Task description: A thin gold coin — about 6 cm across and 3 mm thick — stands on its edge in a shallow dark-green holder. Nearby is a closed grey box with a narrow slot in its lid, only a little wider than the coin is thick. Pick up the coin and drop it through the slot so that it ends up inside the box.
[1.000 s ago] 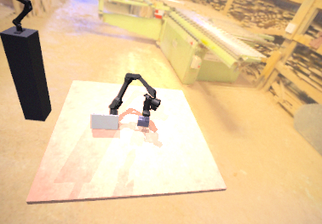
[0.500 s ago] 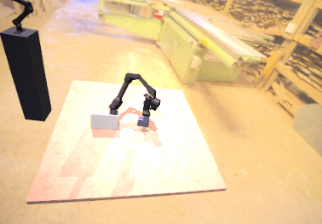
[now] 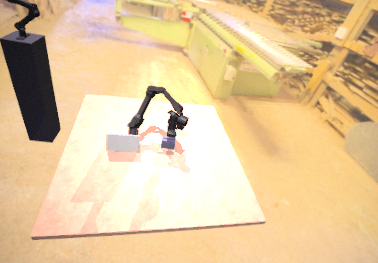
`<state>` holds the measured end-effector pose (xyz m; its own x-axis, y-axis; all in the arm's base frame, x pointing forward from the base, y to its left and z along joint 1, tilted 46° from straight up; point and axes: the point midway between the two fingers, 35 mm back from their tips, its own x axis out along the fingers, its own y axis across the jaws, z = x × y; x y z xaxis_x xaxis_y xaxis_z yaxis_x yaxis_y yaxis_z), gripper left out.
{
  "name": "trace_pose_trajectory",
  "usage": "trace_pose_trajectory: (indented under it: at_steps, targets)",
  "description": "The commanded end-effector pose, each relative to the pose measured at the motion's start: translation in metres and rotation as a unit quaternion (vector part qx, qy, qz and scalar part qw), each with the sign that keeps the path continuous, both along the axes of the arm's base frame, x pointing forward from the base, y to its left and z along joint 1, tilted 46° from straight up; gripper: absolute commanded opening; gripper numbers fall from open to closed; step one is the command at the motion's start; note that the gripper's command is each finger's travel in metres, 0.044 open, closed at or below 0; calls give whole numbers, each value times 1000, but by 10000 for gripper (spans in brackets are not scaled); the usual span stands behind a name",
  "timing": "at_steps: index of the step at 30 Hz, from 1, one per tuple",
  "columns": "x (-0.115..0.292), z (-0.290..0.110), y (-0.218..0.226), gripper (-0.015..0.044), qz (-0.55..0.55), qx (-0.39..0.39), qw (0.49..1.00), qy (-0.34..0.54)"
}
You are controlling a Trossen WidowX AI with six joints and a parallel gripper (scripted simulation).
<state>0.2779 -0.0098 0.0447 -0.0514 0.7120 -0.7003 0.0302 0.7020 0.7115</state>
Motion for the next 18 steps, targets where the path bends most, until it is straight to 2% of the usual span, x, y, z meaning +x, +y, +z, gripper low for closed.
trace_pose_trajectory:
  at_steps: [1, 18]
  targets:
    - [0, 0, 1, 0, 0, 0, 1000, 0]
    - [-1, -6, 7, 0, -1, 0, 1000, 2]
